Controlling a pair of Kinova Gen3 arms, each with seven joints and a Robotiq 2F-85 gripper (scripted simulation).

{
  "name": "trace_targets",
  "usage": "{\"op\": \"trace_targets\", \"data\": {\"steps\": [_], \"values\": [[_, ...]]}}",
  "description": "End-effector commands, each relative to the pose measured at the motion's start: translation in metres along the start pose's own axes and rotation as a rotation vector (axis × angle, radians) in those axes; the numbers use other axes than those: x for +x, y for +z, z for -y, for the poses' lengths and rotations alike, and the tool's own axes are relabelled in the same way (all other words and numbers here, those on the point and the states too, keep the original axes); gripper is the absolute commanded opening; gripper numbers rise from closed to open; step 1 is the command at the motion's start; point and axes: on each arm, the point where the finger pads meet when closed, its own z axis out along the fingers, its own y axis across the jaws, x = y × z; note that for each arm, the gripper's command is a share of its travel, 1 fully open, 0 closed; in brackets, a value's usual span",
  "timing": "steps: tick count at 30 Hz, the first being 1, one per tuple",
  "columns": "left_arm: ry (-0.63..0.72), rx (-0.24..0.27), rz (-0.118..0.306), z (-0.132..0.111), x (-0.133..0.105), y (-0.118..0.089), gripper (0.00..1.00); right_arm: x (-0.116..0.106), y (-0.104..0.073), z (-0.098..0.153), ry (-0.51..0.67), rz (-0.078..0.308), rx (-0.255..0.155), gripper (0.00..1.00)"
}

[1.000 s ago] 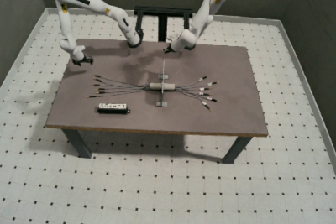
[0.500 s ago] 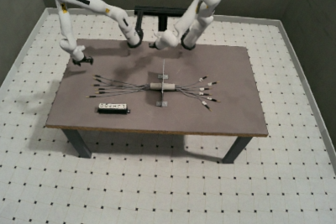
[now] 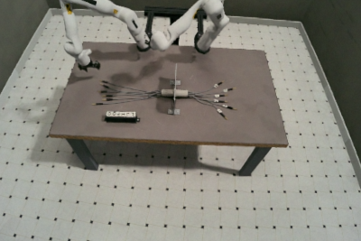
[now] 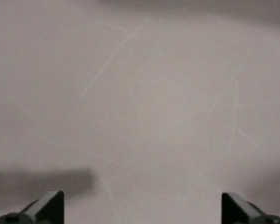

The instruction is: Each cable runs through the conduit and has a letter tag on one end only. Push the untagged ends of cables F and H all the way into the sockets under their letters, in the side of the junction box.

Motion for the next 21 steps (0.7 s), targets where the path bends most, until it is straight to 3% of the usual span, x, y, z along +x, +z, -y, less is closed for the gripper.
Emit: {"op": "trace_targets", "data": {"steps": [1,4,11,15,16,21], "values": [[-0.006,0.013,0.01,-0.004,0.003,0.0,0.315,-0.057,-0.014,-0.039,0.271,0.064,-0.027,0.315],[-0.006,0.013,0.01,-0.004,0.003,0.0,0.315,-0.074,-0.018,-0.051,0.367,0.093,-0.045,0.315],[-0.006,0.013,0.01,-0.004,0.003,0.0,0.315,-0.074,-0.018,-0.051,0.69,0.163,-0.074,0.315],[-0.006,0.013,0.01,-0.004,0.003,0.0,0.315,-0.074,-0.018,-0.051,0.714,0.167,-0.072,0.315],[-0.006,0.013,0.01,-0.004,0.003,0.0,0.315,-0.13,-0.032,-0.09,0.913,0.216,-0.126,0.315],[-0.006,0.013,0.01,-0.004,0.003,0.0,0.315,-0.139,-0.034,-0.096,1.075,0.255,-0.149,0.315]]}}
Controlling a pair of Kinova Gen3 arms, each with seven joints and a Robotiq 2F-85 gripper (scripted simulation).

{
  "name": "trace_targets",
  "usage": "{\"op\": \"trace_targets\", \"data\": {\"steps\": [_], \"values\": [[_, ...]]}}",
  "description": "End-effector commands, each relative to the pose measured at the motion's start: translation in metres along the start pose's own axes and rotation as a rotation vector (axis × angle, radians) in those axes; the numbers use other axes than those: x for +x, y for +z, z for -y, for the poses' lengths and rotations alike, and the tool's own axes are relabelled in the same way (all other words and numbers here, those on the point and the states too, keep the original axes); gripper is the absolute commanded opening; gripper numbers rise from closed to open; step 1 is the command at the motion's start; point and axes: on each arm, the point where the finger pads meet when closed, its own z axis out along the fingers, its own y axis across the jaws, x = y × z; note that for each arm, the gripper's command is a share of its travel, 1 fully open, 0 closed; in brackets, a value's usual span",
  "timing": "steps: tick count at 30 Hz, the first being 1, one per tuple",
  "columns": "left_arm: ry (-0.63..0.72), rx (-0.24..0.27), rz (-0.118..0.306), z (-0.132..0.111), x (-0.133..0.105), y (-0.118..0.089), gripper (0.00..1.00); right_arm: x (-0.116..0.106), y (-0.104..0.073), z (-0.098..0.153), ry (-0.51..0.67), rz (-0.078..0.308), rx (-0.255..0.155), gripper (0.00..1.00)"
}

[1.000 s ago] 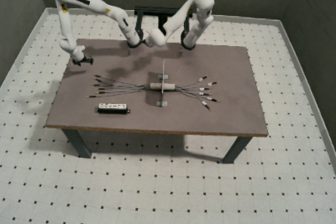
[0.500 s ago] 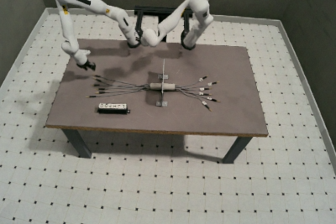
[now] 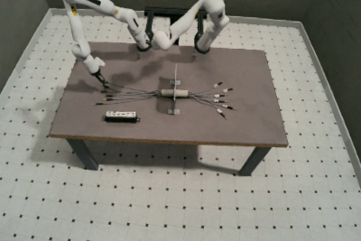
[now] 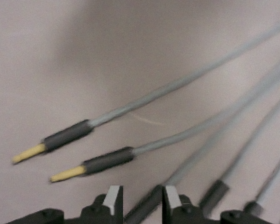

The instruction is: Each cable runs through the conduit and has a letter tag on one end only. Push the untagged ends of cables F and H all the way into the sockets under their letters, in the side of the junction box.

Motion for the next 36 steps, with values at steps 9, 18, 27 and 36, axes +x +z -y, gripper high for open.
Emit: {"op": "trace_targets", "data": {"steps": [9,18,27,36], "values": [[0.001,0.001,0.001,0.001,0.0,-0.001,0.315,-0.005,0.003,-0.034,0.441,0.148,0.001,0.315],[0.001,0.001,0.001,0.001,0.0,-0.001,0.315,-0.007,0.004,-0.06,0.671,0.213,-0.015,0.315],[0.001,0.001,0.001,0.001,0.0,-0.001,0.315,-0.007,0.004,-0.06,0.671,0.213,-0.015,0.315],[0.001,0.001,0.001,0.001,0.0,-0.001,0.315,-0.017,0.052,-0.057,0.669,0.209,-0.019,0.315]]}}
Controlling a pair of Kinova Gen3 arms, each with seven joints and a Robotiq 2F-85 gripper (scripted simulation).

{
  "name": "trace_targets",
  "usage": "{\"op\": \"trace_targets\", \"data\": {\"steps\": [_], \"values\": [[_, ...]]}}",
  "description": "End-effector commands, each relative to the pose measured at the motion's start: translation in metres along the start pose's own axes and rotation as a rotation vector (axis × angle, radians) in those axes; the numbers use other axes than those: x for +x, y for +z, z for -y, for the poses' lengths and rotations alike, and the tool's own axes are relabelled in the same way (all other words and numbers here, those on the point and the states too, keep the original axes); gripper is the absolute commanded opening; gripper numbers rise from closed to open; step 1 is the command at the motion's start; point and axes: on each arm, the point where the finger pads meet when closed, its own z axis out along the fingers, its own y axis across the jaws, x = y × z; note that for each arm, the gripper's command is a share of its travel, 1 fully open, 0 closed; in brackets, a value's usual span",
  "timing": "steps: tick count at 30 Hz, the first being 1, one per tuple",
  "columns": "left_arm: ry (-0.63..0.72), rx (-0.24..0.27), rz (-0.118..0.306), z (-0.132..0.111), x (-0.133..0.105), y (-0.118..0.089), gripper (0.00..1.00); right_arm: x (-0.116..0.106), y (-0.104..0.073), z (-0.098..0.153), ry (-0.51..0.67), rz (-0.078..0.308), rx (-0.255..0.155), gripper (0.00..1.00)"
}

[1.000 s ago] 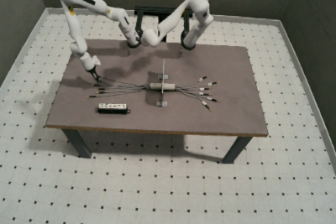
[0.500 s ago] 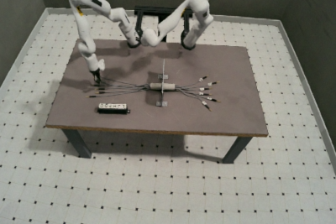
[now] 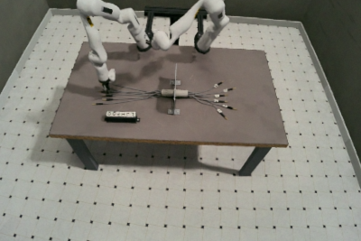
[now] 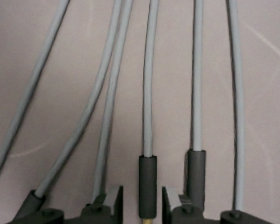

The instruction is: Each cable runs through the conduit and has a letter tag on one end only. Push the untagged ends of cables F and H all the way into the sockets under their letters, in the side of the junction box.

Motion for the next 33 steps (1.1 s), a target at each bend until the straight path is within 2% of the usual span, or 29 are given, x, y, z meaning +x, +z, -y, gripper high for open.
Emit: {"op": "trace_targets", "data": {"steps": [1,9,10,26,27,33], "values": [[0.001,0.001,0.001,0.001,0.0,-0.001,0.315,-0.002,0.008,-0.003,0.0,0.0,-0.007,0.315],[0.001,0.001,0.001,0.001,0.0,-0.001,0.315,-0.002,0.008,-0.003,0.0,0.0,-0.007,0.315],[0.001,0.001,0.001,0.001,0.0,-0.001,0.315,-0.001,0.028,-0.003,0.001,0.005,-0.005,0.315],[0.001,0.001,0.001,0.001,0.0,-0.001,0.315,-0.001,0.028,-0.003,0.001,0.005,-0.005,0.315],[0.001,0.001,0.001,0.001,0.0,-0.001,0.315,-0.001,0.042,-0.003,0.001,0.005,-0.005,0.315],[0.001,0.001,0.001,0.001,0.0,-0.001,0.315,-0.001,0.042,-0.003,0.001,0.005,-0.005,0.315]]}}
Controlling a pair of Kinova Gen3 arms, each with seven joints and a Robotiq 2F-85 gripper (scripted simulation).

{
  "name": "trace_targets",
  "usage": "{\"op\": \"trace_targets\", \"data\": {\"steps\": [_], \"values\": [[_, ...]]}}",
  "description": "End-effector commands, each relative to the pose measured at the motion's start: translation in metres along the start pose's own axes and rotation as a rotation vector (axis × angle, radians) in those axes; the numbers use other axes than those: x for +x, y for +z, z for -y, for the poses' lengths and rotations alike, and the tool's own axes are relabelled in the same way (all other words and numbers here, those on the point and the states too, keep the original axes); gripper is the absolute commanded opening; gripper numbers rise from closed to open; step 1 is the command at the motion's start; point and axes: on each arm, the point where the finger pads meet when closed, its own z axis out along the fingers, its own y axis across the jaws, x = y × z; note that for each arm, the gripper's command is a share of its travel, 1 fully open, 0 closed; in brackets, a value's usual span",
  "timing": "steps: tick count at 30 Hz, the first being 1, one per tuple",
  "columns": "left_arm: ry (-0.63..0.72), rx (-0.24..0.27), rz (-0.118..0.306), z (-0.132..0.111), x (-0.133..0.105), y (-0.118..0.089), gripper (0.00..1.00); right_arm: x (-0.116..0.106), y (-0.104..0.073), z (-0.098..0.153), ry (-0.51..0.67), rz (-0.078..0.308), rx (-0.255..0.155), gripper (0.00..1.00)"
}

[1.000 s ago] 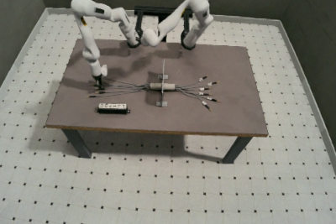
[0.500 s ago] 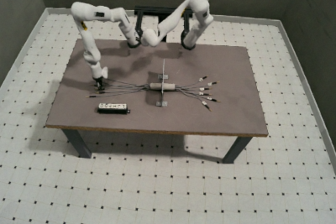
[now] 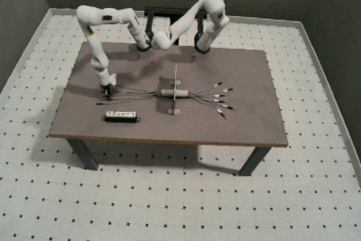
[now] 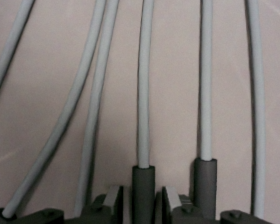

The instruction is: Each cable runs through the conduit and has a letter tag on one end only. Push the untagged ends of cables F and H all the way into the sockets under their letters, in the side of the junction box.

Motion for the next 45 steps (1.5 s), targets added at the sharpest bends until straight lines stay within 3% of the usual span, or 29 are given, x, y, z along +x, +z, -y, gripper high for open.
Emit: {"op": "trace_targets", "data": {"steps": [1,10,11,44,45], "values": [[0.001,0.001,0.001,0.001,0.0,-0.001,0.315,0.0,0.0,-0.001,0.0,0.0,-0.002,0.315],[0.001,0.001,0.001,0.001,0.0,-0.001,0.315,0.0,0.0,-0.001,0.0,0.0,-0.002,0.315],[0.001,0.001,0.001,0.001,0.0,-0.001,0.315,0.0,0.0,-0.001,0.0,0.0,-0.002,0.135],[0.001,0.001,0.001,0.001,0.0,-0.001,0.315,0.0,0.0,-0.001,0.0,0.0,-0.002,0.135],[0.001,0.001,0.001,0.001,0.0,-0.001,0.315,0.0,-0.06,-0.001,0.0,0.0,-0.002,0.135]]}}
